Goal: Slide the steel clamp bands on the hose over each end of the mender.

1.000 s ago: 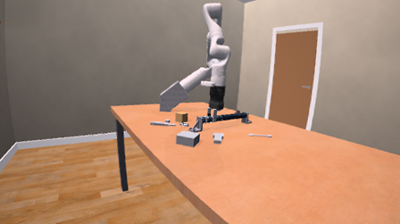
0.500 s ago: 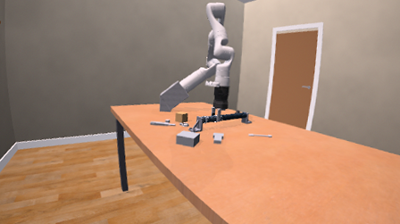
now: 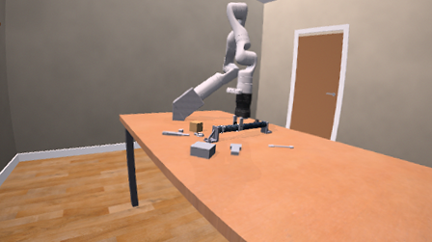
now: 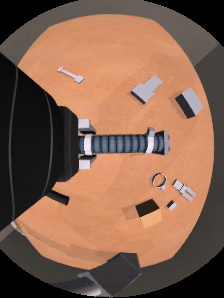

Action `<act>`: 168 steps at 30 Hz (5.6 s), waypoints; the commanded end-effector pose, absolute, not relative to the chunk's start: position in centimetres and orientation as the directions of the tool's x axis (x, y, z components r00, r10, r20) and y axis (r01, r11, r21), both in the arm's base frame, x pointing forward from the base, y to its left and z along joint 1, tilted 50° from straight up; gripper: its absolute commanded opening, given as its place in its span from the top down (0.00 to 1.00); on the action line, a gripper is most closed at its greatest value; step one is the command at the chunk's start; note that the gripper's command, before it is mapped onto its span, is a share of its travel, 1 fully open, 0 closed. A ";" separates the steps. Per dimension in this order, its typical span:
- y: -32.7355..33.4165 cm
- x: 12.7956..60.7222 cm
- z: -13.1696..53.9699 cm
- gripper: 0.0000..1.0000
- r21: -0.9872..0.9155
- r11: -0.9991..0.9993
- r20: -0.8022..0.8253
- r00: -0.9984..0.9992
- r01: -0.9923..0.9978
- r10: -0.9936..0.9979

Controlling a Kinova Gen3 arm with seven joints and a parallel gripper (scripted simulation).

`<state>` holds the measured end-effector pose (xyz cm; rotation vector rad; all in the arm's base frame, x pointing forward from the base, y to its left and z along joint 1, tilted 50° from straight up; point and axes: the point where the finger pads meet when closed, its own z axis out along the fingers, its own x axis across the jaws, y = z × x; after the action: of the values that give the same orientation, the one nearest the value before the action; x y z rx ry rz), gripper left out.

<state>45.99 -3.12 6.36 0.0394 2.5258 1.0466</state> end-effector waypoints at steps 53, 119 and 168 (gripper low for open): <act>-2.3 45.8 7.3 0.00 0.678 0.723 -0.359 -0.918 -0.130 0.171; -14.4 45.0 3.6 0.00 0.678 0.723 -0.359 -0.918 -0.130 0.171; -14.7 45.0 3.4 0.00 0.678 0.723 -0.359 -0.918 -0.130 0.171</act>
<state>45.01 -14.56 3.36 0.0303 2.5290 1.0397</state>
